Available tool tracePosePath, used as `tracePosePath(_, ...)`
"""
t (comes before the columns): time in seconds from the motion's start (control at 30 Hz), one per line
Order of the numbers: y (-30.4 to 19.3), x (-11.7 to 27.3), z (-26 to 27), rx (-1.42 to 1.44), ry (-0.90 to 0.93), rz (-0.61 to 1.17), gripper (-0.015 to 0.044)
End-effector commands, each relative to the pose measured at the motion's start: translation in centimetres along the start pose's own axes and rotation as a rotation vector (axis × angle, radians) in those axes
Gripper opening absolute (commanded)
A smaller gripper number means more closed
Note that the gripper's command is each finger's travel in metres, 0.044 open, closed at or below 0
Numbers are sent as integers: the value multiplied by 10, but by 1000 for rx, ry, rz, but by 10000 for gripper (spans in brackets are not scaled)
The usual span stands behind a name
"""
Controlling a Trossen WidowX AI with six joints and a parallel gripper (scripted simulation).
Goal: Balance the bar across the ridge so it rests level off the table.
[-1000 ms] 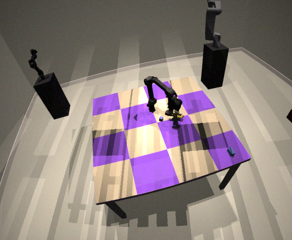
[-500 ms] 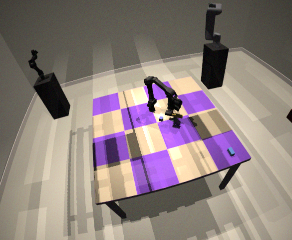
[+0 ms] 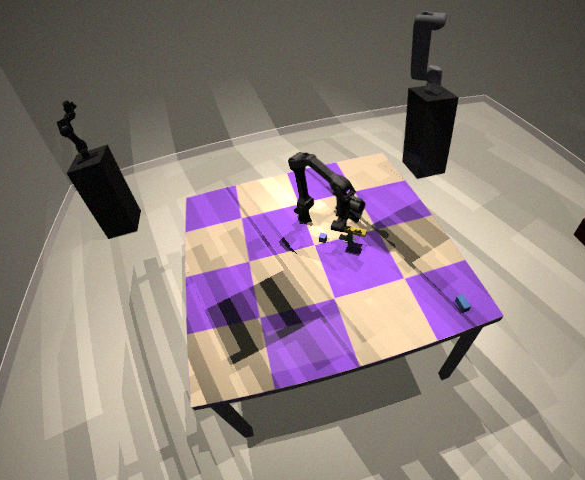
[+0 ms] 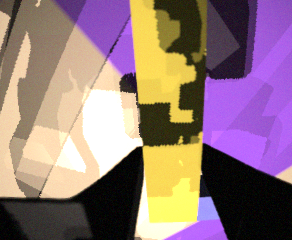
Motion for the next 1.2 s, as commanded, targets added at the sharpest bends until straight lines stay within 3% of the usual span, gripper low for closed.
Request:
tracePosePath(0.0, 0, 0, 0, 0, 0, 0, 171)
tracePosePath(0.83, 0, 0, 0, 0, 0, 0, 185)
tracePosePath(1.17, 0, 0, 0, 0, 0, 0, 440)
Point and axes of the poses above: the point midway between the two fingers, 35 mm back from their tips, its own x axis back along the fingers, its own z axis across the jaws, y = z × x, the point moved 5 cm from there along x, back along the fingers, and after that the axes turned 1 degree about -x, right-handed, at the moved point
